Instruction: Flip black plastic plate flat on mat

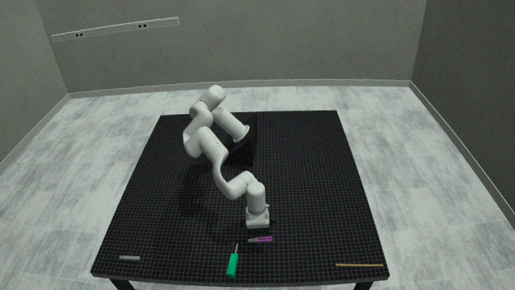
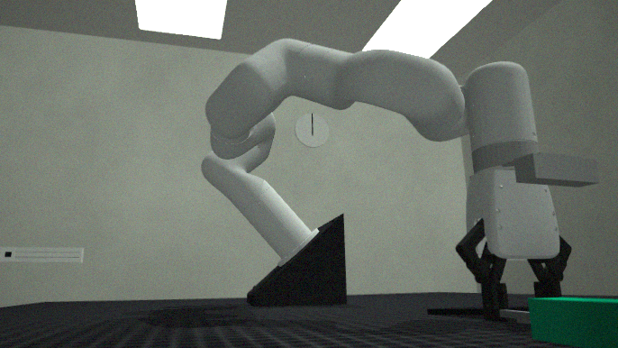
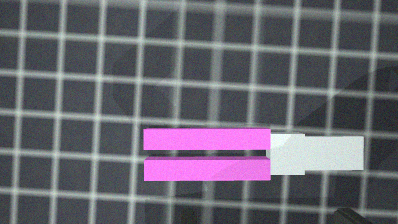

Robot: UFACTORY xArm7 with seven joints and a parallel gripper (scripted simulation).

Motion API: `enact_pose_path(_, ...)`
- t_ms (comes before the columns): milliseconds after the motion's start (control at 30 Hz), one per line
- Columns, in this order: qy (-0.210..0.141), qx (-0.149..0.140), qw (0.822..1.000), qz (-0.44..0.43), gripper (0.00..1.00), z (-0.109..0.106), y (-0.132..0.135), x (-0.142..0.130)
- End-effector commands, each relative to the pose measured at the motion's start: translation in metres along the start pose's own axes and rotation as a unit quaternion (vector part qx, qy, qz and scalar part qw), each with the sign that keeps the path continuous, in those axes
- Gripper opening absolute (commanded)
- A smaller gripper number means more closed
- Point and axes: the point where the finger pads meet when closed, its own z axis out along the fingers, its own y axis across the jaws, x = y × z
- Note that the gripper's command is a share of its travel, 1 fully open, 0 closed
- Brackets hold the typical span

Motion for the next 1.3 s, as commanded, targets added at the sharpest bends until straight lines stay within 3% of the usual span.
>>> enact_pose_path(0,0.002,0.001,1.0,0.0,0.82,-0.0023,-0.0006,0.0017)
enact_pose_path(133,0.002,0.001,1.0,0.0,0.82,-0.0023,-0.0006,0.0017)
enact_pose_path(167,0.002,0.001,1.0,0.0,1.0,-0.0023,-0.0006,0.0017)
enact_pose_path(1267,0.002,0.001,1.0,0.0,1.0,-0.0023,-0.0006,0.0017)
